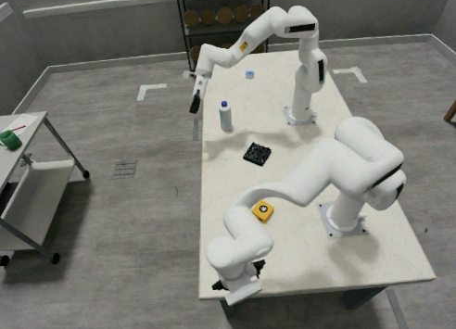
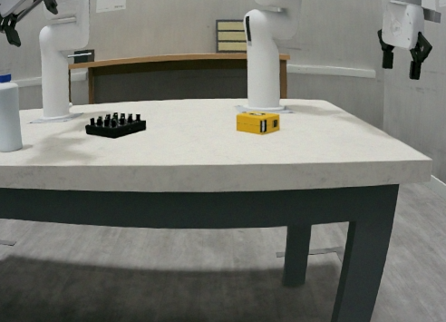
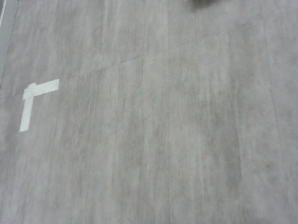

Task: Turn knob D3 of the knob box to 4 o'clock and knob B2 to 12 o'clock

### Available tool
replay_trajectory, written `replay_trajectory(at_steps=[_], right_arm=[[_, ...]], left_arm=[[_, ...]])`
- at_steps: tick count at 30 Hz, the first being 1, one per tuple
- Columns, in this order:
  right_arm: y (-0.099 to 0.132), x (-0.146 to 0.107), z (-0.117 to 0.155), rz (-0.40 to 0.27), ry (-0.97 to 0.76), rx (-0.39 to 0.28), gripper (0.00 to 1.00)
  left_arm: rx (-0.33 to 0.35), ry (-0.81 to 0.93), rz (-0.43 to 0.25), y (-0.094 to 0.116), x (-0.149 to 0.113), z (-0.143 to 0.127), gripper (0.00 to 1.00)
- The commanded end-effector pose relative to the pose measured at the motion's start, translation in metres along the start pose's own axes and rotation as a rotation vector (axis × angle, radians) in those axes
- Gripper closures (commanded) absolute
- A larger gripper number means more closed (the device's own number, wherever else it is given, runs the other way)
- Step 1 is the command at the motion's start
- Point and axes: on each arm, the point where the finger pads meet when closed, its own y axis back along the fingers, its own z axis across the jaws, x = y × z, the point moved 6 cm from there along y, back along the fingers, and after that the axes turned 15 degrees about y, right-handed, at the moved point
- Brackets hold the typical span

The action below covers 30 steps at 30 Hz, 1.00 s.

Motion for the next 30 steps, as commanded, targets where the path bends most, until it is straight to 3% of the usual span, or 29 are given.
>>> replay_trajectory(at_steps=[1,11,13,27,30], right_arm=[[0.001,0.001,-0.001,0.004,0.002,0.0,0.0],[0.001,0.001,-0.001,0.004,0.002,0.0,0.0],[0.001,0.001,-0.001,0.004,0.002,0.0,0.0],[0.001,0.001,-0.001,0.004,0.002,0.0,0.0],[0.001,0.001,-0.001,0.004,0.002,0.0,0.0]], left_arm=[[-0.015,-0.029,-0.02,0.009,0.044,-0.008,0.0],[-0.048,-0.105,-0.052,0.021,0.151,-0.049,0.0],[-0.048,-0.105,-0.052,0.021,0.151,-0.049,0.0],[-0.102,-0.207,-0.065,0.028,0.269,-0.139,0.0],[-0.106,-0.214,-0.065,0.028,0.275,-0.146,0.0]])
